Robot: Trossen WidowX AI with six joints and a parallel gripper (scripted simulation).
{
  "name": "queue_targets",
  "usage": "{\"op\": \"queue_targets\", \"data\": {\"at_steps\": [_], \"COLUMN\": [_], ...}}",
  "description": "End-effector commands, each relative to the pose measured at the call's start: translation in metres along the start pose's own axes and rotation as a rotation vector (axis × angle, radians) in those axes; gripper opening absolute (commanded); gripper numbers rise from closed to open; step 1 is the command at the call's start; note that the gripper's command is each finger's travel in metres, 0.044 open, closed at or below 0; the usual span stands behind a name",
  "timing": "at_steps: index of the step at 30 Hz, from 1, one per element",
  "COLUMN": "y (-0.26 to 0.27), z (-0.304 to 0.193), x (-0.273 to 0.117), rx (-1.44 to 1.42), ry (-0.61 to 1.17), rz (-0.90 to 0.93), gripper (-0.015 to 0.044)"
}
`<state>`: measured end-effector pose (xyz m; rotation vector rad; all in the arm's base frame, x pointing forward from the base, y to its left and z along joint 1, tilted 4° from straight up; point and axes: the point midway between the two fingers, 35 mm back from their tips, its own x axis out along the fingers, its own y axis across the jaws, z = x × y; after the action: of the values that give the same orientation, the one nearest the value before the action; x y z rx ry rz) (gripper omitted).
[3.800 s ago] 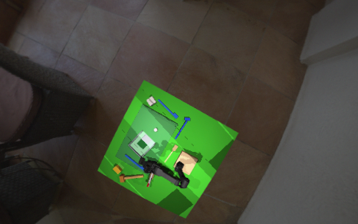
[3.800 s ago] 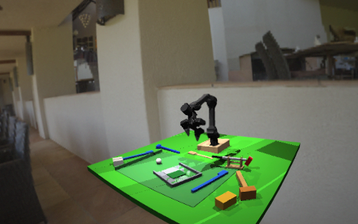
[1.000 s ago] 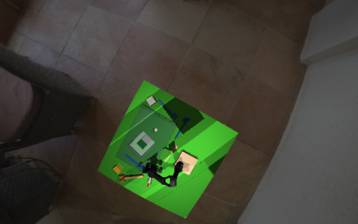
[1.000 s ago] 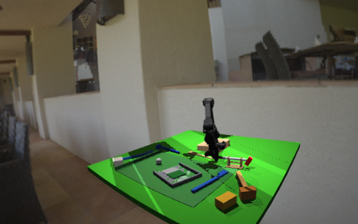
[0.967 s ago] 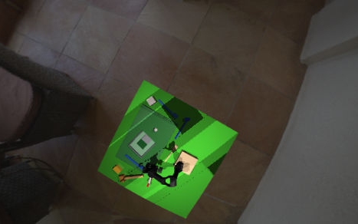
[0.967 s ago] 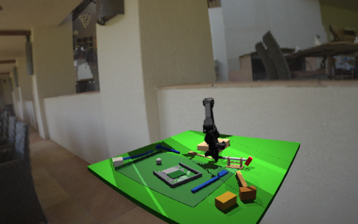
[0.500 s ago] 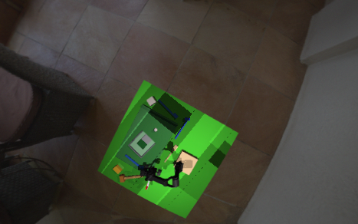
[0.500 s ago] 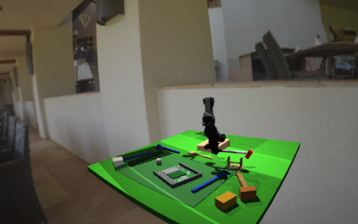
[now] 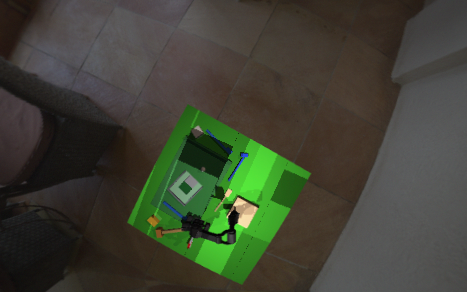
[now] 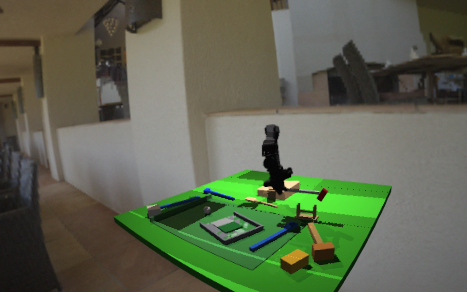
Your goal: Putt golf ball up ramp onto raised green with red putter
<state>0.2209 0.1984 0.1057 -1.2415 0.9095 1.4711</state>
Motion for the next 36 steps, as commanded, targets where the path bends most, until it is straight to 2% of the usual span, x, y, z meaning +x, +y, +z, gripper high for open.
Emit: {"op": "queue_targets", "data": {"at_steps": [1,19,36], "y": [-0.006,-0.032,-0.026], "z": [-0.018,-0.110,-0.201], "x": [-0.004,-0.034,-0.065], "rx": [0.113,0.597,1.054], "ry": [0.007,0.064,0.114], "rz": [-0.008,-0.087,-0.160], "gripper": [0.0000,0.0000,0.0000]}}
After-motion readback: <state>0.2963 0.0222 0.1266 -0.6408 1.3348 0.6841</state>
